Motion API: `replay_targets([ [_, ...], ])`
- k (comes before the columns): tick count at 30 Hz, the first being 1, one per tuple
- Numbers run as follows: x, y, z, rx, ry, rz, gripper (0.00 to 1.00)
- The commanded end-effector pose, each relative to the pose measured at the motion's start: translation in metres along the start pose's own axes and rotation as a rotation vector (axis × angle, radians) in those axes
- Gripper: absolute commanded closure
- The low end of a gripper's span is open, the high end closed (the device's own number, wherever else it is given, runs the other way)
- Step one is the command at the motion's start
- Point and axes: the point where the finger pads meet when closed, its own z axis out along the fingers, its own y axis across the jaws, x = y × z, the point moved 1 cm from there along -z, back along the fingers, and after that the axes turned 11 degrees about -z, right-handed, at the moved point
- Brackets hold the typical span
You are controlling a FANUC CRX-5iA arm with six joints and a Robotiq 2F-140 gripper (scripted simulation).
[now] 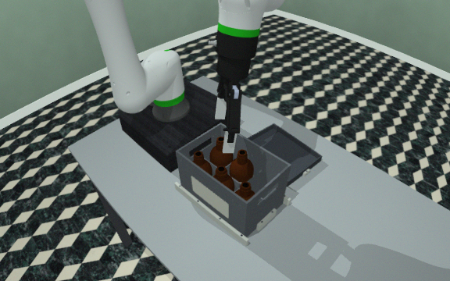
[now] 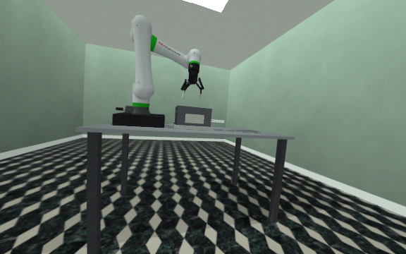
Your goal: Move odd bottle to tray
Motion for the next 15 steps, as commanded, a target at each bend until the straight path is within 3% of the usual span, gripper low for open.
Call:
replay_targets([
  [1, -0.015, 0.023, 0.007, 0.023, 0.093, 0.087, 0.0],
  [11, -0.024, 0.035, 0.008, 0.022, 0.135, 0.134, 0.0],
  [12, -0.024, 0.035, 0.008, 0.022, 0.135, 0.134, 0.9],
  [15, -0.024, 0.035, 0.008, 0.022, 0.135, 0.134, 0.9],
])
